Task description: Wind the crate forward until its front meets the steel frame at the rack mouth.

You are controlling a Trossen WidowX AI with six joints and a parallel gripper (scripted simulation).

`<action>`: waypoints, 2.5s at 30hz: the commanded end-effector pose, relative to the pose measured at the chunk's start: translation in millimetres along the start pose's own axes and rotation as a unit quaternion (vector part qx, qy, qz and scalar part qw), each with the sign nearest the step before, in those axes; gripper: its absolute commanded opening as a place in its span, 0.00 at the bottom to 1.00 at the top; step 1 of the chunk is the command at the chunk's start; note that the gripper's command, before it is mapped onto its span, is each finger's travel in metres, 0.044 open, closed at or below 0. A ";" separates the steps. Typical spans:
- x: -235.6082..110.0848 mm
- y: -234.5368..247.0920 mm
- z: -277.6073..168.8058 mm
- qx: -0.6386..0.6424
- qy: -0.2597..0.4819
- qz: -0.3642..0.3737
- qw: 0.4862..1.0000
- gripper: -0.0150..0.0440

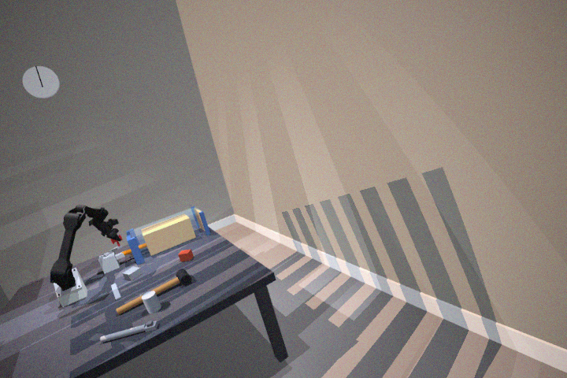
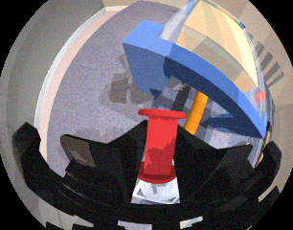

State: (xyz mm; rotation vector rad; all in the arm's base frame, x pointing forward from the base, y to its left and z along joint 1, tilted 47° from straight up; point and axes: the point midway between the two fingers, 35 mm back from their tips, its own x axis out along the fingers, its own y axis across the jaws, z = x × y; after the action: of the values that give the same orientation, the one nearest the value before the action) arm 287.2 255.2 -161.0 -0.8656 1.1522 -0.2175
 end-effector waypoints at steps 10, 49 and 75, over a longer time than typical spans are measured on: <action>-8.6 32.4 -16.7 -0.005 0.005 0.016 1.000 0.25; -32.6 68.3 -63.5 -0.006 0.006 0.018 1.000 0.25; -51.1 71.8 -102.2 -0.007 0.007 0.020 1.000 0.25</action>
State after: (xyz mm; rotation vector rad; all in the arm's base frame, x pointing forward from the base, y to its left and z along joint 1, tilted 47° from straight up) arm 171.8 287.3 -189.2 -0.8387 1.1609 -0.1859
